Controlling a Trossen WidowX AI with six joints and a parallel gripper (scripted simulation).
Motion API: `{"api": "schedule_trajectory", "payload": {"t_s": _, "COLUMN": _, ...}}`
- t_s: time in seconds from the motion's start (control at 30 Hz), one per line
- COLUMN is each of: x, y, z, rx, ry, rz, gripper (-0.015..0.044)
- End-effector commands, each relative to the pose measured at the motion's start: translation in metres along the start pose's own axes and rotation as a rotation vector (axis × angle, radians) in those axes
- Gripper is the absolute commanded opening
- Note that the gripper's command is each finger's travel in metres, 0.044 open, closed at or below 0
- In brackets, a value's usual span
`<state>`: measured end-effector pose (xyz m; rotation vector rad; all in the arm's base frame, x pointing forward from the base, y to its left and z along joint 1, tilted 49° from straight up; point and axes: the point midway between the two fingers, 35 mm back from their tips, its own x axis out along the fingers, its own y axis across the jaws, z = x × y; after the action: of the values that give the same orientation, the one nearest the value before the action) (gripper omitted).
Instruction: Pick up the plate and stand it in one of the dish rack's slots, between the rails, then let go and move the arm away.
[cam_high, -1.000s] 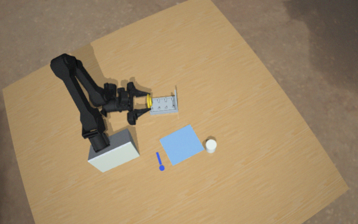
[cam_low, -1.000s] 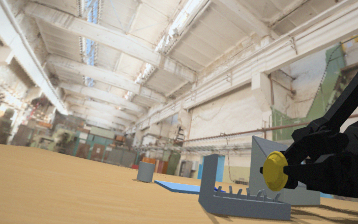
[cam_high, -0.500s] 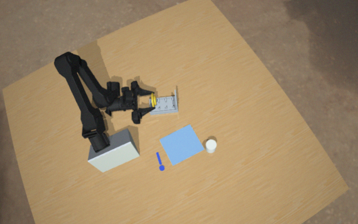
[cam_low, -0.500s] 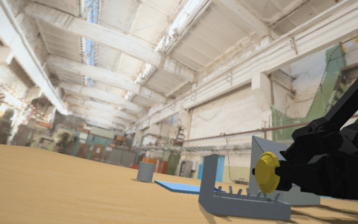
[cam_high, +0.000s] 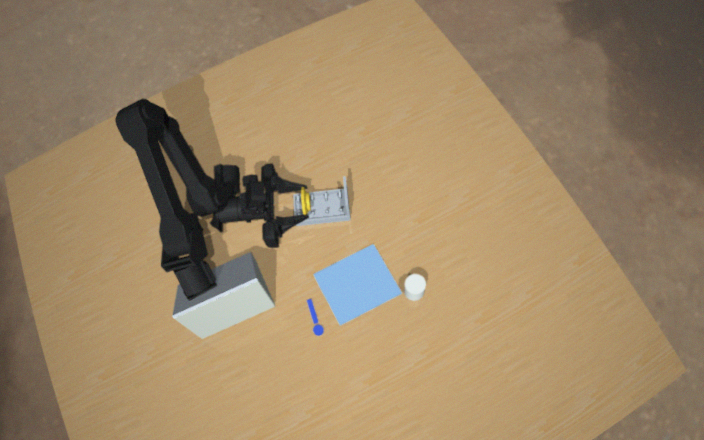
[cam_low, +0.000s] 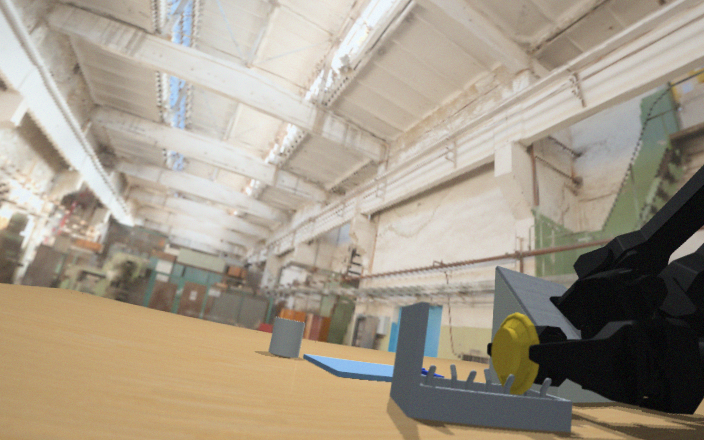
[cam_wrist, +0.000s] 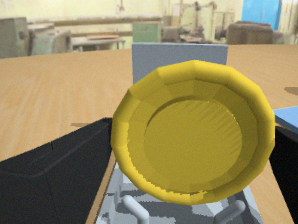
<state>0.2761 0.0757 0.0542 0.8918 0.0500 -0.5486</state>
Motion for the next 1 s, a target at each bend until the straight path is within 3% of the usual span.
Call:
{"api": "schedule_trajectory", "payload": {"t_s": 0.0, "x": 0.0001, "y": -0.0005, "z": 0.0008, "rx": -0.002, "ry": 0.000, "rz": -0.001, "gripper": 0.0000}}
{"api": "schedule_trajectory", "payload": {"t_s": 0.2, "x": 0.0001, "y": -0.0005, "z": 0.0008, "rx": -0.002, "ry": 0.000, "rz": -0.001, "gripper": 0.0000}}
{"api": "schedule_trajectory", "payload": {"t_s": 0.7, "x": 0.0001, "y": 0.0004, "z": 0.0005, "rx": 0.003, "ry": -0.001, "rz": 0.000, "gripper": 0.0394}}
{"api": "schedule_trajectory", "payload": {"t_s": 0.97, "x": 0.0001, "y": 0.0004, "z": 0.0005, "rx": 0.003, "ry": -0.001, "rz": 0.000, "gripper": 0.0400}}
